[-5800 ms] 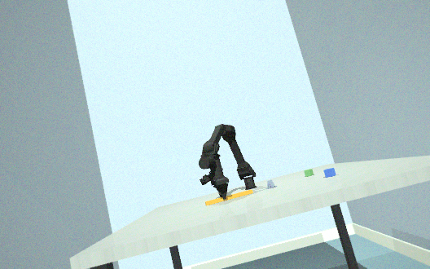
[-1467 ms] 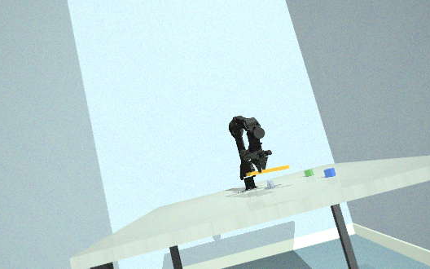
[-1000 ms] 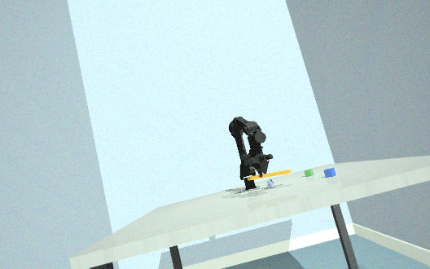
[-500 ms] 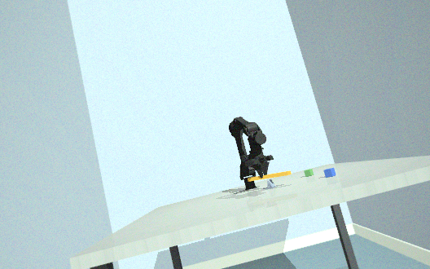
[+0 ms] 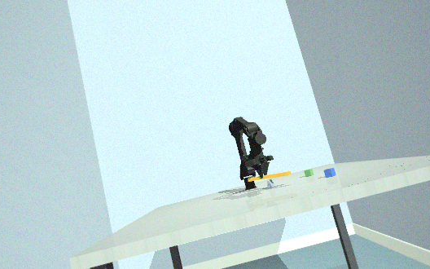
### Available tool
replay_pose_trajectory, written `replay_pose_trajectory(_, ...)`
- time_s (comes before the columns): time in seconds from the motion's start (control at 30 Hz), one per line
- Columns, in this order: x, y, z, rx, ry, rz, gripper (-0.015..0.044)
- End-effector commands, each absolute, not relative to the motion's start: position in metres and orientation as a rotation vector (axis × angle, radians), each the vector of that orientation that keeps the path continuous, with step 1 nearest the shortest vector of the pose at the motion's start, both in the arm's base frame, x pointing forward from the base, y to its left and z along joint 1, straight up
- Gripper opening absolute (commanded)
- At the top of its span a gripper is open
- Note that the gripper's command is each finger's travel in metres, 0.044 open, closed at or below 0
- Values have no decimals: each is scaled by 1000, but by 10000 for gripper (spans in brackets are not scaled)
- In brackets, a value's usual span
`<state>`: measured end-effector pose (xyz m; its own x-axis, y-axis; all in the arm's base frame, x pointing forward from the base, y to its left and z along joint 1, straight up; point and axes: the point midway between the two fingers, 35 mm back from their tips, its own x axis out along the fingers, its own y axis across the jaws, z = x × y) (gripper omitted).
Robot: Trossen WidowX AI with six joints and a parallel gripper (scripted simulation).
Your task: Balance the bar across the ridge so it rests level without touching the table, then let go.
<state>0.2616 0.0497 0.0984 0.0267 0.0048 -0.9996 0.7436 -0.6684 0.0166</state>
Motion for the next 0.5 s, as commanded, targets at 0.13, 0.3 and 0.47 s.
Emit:
replay_pose_trajectory(0.13, 262, 50, 97, 1753, 757, -1701, 0)
replay_pose_trajectory(0.3, 262, 50, 97, 1753, 757, -1701, 0)
replay_pose_trajectory(0.47, 262, 50, 96, 1753, 757, -1701, 0)
